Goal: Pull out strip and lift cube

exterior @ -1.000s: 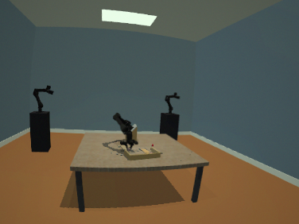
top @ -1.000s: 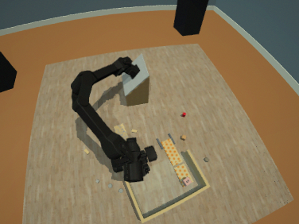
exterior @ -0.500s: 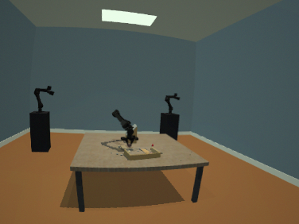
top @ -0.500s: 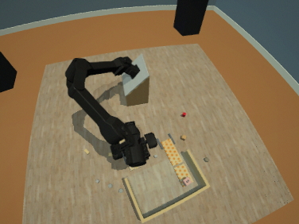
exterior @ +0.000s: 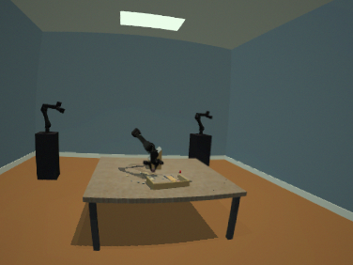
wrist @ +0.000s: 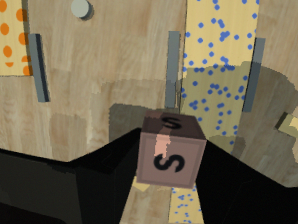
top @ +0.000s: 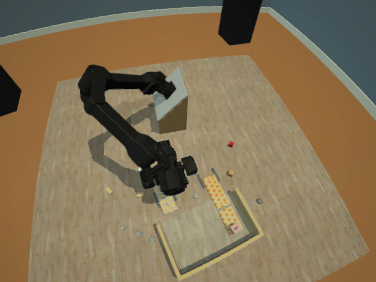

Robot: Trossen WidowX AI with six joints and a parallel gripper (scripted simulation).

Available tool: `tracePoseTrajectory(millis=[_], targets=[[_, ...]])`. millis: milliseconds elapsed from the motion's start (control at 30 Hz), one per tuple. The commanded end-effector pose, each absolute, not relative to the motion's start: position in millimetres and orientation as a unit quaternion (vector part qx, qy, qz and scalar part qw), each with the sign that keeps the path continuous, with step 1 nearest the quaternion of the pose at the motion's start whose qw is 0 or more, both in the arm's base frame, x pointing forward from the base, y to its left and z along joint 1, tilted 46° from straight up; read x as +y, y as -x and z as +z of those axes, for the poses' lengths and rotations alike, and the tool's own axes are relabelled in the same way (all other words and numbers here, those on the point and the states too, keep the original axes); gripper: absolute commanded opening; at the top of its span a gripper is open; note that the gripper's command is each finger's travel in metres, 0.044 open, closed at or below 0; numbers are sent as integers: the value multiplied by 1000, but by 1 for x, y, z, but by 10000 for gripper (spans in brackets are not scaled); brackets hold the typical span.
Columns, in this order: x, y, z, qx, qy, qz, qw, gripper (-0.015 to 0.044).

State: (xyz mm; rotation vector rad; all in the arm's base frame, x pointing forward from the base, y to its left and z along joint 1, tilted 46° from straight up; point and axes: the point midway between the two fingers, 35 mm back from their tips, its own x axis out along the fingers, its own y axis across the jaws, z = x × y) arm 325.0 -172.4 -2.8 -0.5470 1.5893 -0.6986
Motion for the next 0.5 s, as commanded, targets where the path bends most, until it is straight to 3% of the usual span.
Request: tracePoseTrajectory(millis=[0, 467], targets=[[-168, -312, -3, 687, 237, -306, 615, 0], [-154, -272, -10, 688, 238, -305, 614, 0]])
